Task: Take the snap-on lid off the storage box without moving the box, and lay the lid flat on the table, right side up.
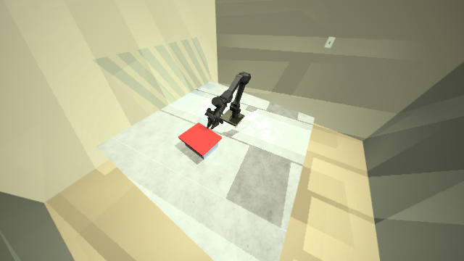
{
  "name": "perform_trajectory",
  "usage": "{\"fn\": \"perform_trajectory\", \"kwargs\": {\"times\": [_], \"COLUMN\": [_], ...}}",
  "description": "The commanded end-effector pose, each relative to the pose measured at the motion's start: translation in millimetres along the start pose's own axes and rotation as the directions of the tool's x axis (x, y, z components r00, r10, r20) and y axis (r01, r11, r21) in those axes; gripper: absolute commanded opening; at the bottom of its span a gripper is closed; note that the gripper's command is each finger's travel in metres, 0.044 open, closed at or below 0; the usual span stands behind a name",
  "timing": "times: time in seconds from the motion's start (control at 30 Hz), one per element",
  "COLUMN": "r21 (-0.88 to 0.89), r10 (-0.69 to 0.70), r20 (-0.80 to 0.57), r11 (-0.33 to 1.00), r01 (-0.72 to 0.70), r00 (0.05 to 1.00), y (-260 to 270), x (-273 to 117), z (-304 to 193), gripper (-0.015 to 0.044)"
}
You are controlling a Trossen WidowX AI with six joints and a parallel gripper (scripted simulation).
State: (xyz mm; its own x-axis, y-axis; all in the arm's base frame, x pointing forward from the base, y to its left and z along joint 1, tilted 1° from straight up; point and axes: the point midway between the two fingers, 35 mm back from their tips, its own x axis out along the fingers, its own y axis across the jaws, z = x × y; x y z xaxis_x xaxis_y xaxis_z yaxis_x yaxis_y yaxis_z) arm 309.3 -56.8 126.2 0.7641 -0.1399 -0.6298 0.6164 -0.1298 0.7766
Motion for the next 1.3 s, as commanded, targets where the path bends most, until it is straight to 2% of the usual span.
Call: {"fn": "perform_trajectory", "kwargs": {"times": [0.0, 0.37, 0.93, 1.1, 1.27], "r21": [0.003, 0.003, 0.003, 0.003, 0.001], "r10": [-0.009, -0.008, -0.008, -0.008, -0.009], "r20": [0.005, 0.005, 0.005, 0.005, 0.001], "r11": [1.0, 1.0, 1.0, 1.0, 1.0], "r01": [0.009, 0.008, 0.008, 0.008, 0.009], "r00": [1.0, 1.0, 1.0, 1.0, 1.0], "y": [-4, -6, -6, -6, -6], "x": [8, 23, 23, 23, 22], "z": [1, 1, 1, 1, 0], "gripper": [0.0235, 0.0235, 0.0122, 0.0, 0.0]}}
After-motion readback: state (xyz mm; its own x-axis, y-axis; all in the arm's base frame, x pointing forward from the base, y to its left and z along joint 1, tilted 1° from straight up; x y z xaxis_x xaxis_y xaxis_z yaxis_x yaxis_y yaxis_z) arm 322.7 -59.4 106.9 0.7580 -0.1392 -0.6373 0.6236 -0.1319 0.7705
